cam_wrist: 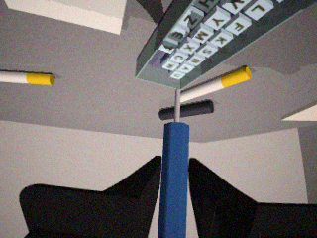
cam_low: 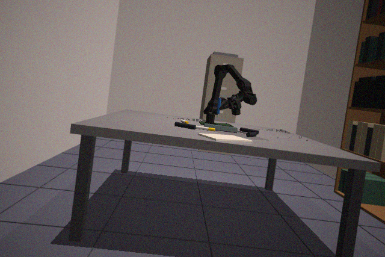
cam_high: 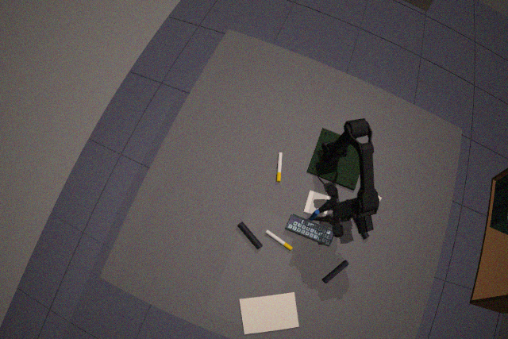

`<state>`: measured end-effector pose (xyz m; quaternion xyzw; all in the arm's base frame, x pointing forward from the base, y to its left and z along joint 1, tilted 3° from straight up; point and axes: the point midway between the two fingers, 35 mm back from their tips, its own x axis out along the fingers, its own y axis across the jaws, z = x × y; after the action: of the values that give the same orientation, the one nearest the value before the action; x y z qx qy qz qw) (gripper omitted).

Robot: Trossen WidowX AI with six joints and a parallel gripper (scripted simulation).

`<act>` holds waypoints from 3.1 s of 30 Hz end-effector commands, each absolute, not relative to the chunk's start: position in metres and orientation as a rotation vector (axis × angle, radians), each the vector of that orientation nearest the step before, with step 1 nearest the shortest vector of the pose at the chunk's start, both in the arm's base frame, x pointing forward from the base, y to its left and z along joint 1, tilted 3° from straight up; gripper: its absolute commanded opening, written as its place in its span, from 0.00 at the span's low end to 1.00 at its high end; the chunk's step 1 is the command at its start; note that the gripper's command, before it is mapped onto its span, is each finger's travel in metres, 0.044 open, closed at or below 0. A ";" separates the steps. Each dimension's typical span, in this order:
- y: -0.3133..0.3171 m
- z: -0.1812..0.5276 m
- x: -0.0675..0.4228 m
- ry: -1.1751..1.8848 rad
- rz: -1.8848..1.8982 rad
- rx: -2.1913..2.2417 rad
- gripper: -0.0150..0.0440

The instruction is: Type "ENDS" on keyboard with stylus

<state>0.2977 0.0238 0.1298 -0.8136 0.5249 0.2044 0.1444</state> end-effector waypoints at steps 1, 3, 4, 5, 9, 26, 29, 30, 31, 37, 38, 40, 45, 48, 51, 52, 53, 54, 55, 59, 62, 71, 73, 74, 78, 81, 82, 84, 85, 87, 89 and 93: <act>0.025 0.131 0.298 1.514 0.600 -2.376 0.25; 0.025 0.128 0.298 1.514 0.600 -2.376 0.25; 0.025 0.125 0.298 1.514 0.600 -2.376 0.25; 0.025 0.120 0.299 1.514 0.601 -2.376 0.25; 0.025 0.100 0.298 1.514 0.601 -2.375 0.25; 0.025 0.090 0.298 1.514 0.601 -2.375 0.39; 0.025 0.088 0.298 1.514 0.601 -2.375 0.39; 0.025 0.087 0.298 1.514 0.601 -2.375 0.39; 0.025 0.087 0.298 1.514 0.601 -2.375 0.39; 0.025 0.083 0.298 1.514 0.601 -2.375 0.39; 0.025 0.083 0.298 1.514 0.601 -2.375 0.39; 0.025 0.082 0.298 1.514 0.601 -2.376 0.39; 0.025 0.079 0.298 1.514 0.601 -2.376 0.39; 0.025 0.078 0.298 1.514 0.601 -2.376 0.39; 0.025 0.077 0.298 1.514 0.601 -2.376 0.39; 0.025 0.076 0.298 1.514 0.601 -2.376 0.39; 0.025 0.076 0.298 1.514 0.601 -2.376 0.39; 0.025 0.076 0.298 1.514 0.601 -2.376 0.39; 0.025 0.075 0.298 1.514 0.601 -2.376 0.39; 0.025 0.076 0.298 1.514 0.601 -2.376 0.39; 0.025 0.076 0.298 1.514 0.601 -2.376 0.39; 0.026 0.104 0.299 1.514 0.601 -2.375 0.39; 0.026 0.112 0.298 1.514 0.601 -2.375 0.39; 0.026 0.113 0.298 1.514 0.601 -2.375 0.39; 0.026 0.111 0.299 1.508 0.598 -2.372 0.40; 0.026 0.111 0.299 1.508 0.598 -2.372 0.36; 0.026 0.111 0.299 1.508 0.598 -2.372 0.35; 0.026 0.111 0.299 1.508 0.598 -2.372 0.33; 0.027 0.111 0.300 1.508 0.598 -2.372 0.29; 0.029 0.112 0.301 1.508 0.598 -2.372 0.25; 0.032 0.112 0.304 1.508 0.599 -2.371 0.25; 0.043 0.114 0.312 1.508 0.602 -2.370 0.25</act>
<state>0.3078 0.0353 0.1139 -0.8177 0.5210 0.2052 0.1338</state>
